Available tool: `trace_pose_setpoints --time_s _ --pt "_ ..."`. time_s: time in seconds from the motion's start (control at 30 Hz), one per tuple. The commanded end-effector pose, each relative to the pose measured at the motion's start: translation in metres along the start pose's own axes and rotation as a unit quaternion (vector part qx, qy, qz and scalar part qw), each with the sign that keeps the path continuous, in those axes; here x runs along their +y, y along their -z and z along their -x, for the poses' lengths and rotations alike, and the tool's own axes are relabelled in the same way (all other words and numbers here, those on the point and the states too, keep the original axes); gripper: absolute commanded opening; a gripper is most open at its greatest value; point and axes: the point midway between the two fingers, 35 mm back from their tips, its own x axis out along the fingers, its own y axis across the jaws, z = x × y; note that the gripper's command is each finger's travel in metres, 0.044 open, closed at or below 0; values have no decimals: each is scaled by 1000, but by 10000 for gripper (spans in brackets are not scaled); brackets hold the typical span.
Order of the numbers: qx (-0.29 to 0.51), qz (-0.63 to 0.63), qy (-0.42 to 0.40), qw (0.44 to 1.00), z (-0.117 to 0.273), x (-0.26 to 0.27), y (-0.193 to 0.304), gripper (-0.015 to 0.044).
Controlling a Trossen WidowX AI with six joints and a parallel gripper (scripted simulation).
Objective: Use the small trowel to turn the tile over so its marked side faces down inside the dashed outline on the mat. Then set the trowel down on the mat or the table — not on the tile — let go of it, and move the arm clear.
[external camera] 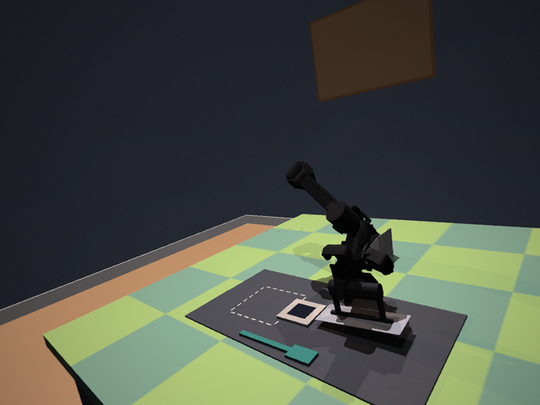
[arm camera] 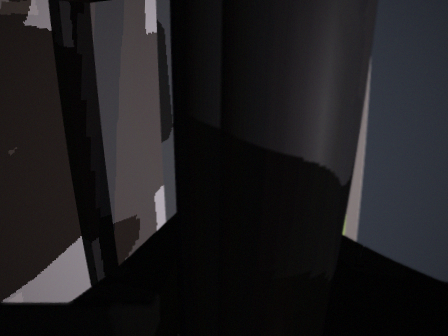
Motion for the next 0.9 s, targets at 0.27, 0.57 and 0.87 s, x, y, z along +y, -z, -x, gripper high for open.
trace_pose_setpoints --time_s 0.27,0.57,0.87 --pt "-3 -2 5 1000 -11 12 1 0" --pt "-3 -2 5 1000 -13 13 9 0" --pt "-3 -1 4 1000 -12 12 24 0"
